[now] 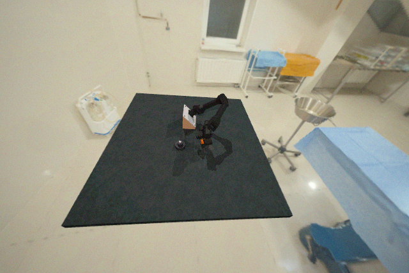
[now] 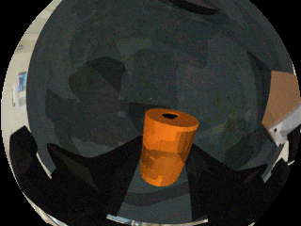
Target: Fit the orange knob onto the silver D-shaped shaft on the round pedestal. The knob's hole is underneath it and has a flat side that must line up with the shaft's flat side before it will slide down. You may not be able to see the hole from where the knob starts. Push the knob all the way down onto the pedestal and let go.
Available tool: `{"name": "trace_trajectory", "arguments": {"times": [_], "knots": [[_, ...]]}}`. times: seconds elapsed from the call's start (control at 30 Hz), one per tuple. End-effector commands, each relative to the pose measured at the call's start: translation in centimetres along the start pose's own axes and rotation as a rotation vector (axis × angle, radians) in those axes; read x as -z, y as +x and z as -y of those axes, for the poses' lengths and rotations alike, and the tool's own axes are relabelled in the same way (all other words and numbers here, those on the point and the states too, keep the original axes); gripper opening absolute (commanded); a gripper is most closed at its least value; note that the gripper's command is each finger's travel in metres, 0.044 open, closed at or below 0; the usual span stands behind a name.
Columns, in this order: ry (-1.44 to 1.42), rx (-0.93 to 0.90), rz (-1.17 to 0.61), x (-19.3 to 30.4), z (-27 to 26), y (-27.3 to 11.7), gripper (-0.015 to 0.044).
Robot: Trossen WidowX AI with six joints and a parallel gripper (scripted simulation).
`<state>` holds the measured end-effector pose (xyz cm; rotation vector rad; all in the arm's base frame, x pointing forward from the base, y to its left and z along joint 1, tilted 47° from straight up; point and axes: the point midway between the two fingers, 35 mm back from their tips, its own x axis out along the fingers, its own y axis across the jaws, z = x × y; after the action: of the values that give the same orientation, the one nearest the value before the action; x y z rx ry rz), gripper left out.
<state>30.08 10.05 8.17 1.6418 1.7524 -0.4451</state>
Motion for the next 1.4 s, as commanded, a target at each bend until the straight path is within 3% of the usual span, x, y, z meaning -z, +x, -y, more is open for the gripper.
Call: {"name": "trace_trajectory", "arguments": {"times": [0.0, 0.37, 0.87, 1.37], "knots": [[0.141, -0.001, -0.002, 0.1, 0.0, 0.0, 0.0179], [0.286, -0.001, -0.002, 0.1, 0.0, 0.0, 0.0179], [0.781, 0.000, -0.002, 0.0, 0.0, 0.0, 0.0179], [0.787, 0.000, -0.003, 0.1, 0.0, 1.4, 0.0179]]}}
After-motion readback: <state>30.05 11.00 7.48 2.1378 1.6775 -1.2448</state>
